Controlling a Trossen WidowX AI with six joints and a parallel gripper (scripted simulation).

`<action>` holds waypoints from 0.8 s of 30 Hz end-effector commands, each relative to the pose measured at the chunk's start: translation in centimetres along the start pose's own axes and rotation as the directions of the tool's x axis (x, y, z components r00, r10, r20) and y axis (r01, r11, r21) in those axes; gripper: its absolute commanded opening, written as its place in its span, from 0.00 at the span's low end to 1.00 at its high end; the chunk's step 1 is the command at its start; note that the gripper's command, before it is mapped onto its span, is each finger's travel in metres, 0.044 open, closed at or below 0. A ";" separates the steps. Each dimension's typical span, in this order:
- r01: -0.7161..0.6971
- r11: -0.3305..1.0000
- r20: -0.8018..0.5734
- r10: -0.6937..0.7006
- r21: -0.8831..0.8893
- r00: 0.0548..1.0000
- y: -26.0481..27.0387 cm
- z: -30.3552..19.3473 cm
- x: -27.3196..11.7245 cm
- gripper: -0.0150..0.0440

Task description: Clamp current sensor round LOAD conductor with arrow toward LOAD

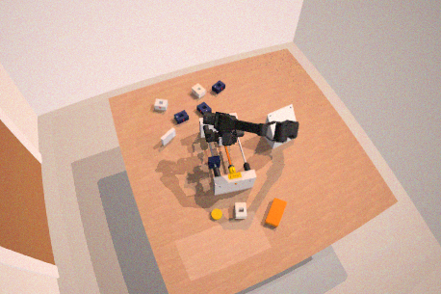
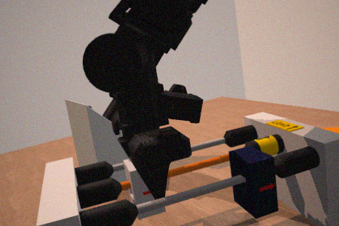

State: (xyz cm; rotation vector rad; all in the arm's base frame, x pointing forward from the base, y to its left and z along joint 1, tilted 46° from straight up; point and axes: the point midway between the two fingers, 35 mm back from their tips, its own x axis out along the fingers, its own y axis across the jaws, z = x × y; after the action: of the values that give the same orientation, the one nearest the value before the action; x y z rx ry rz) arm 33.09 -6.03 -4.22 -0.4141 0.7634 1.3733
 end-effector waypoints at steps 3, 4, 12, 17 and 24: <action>0.000 1.000 0.000 0.000 -0.001 1.000 0.0 0.0 0.0 0.69; 0.000 1.000 0.000 0.000 -0.001 1.000 0.0 0.0 0.0 0.69; 0.000 1.000 0.000 0.000 -0.001 1.000 0.0 0.0 0.0 0.96; 0.000 1.000 0.000 0.000 -0.001 1.000 0.0 0.0 0.0 1.00; 0.002 1.000 -0.003 -0.002 -0.001 1.000 -0.3 0.0 -2.0 1.00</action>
State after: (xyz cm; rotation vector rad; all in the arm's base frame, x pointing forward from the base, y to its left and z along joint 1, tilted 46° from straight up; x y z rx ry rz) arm 33.03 -6.15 -3.95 -0.4065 0.7647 1.3778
